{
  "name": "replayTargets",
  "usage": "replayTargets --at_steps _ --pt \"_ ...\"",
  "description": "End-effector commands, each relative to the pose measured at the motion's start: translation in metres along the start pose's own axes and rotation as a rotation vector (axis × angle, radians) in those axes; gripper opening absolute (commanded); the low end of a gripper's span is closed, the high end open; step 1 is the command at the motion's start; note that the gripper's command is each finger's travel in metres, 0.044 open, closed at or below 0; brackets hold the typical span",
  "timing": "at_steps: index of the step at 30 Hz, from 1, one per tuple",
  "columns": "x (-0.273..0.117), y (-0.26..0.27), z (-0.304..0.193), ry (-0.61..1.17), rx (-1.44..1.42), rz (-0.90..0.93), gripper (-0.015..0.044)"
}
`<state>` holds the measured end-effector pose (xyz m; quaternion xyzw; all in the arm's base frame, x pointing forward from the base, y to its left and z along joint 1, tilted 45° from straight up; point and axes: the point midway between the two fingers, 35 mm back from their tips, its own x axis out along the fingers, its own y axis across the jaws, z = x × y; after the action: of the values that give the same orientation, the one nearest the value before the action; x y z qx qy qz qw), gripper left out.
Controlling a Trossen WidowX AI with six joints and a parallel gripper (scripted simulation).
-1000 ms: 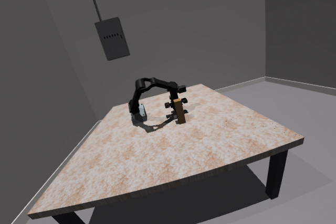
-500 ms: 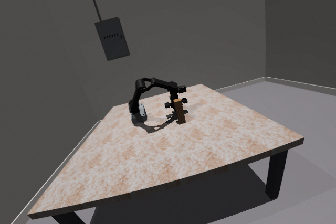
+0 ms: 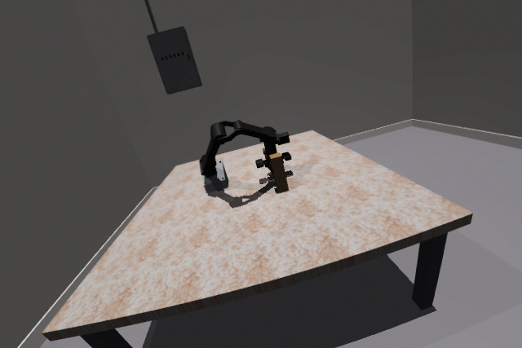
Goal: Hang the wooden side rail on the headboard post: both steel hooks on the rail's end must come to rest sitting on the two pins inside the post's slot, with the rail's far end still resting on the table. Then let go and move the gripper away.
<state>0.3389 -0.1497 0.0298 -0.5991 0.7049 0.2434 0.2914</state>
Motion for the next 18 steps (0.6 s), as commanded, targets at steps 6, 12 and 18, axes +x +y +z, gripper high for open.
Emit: replayTargets --at_steps 6,12,18 --pt "-0.0051 -0.0005 0.0022 0.000 -0.009 -0.006 0.0000" --pt "-0.0061 -0.0005 0.0022 0.000 -0.009 -0.006 0.0000" --pt "-0.0071 -0.0005 0.0022 0.000 -0.009 -0.006 0.0000"
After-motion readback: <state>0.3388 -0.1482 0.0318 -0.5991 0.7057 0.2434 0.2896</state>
